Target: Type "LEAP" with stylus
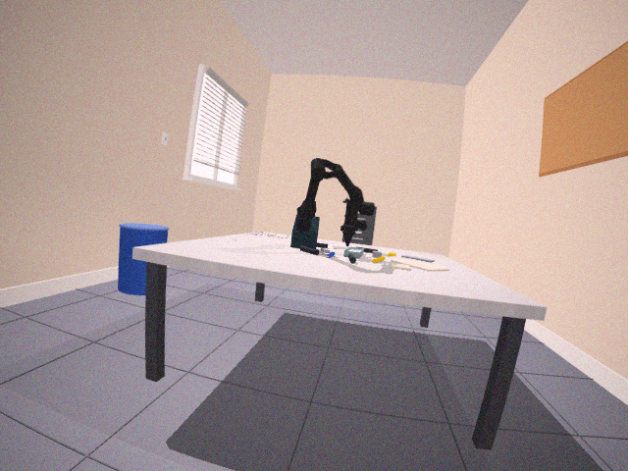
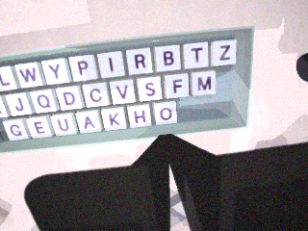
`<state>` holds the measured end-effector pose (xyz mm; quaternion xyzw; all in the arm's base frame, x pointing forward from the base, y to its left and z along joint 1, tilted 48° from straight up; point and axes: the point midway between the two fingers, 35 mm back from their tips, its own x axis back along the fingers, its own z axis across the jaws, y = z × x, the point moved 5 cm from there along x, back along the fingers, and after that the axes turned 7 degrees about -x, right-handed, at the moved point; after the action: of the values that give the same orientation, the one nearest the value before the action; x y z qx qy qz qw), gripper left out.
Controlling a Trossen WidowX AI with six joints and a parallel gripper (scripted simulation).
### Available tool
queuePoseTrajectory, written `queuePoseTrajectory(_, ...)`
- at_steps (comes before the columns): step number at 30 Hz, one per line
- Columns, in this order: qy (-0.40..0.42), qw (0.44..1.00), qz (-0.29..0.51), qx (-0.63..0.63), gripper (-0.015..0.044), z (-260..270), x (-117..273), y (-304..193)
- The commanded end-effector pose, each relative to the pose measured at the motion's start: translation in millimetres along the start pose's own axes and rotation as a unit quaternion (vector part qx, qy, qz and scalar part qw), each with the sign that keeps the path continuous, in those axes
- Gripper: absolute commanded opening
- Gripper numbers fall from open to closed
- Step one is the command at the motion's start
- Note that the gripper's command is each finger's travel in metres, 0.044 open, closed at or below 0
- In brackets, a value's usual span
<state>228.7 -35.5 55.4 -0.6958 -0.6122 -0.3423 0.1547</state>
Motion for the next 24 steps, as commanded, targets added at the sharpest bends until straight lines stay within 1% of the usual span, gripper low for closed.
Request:
queuePoseTrajectory(1, 0.002, 1.000, 0.001, -0.006, 0.0000, 2, -1, -3)
queuePoseTrajectory(6, 0.002, 1.000, 0.001, -0.006, 0.0000, 2, -1, -3)
queuePoseTrajectory(8, 0.003, 1.000, 0.001, -0.006, 0.0000, 9, 0, -2)
queuePoseTrajectory(15, 0.004, 1.000, 0.001, -0.007, 0.0000, 83, 0, -11)
queuePoseTrajectory(24, 0.004, 1.000, 0.001, -0.007, 0.0000, 85, 0, -12)
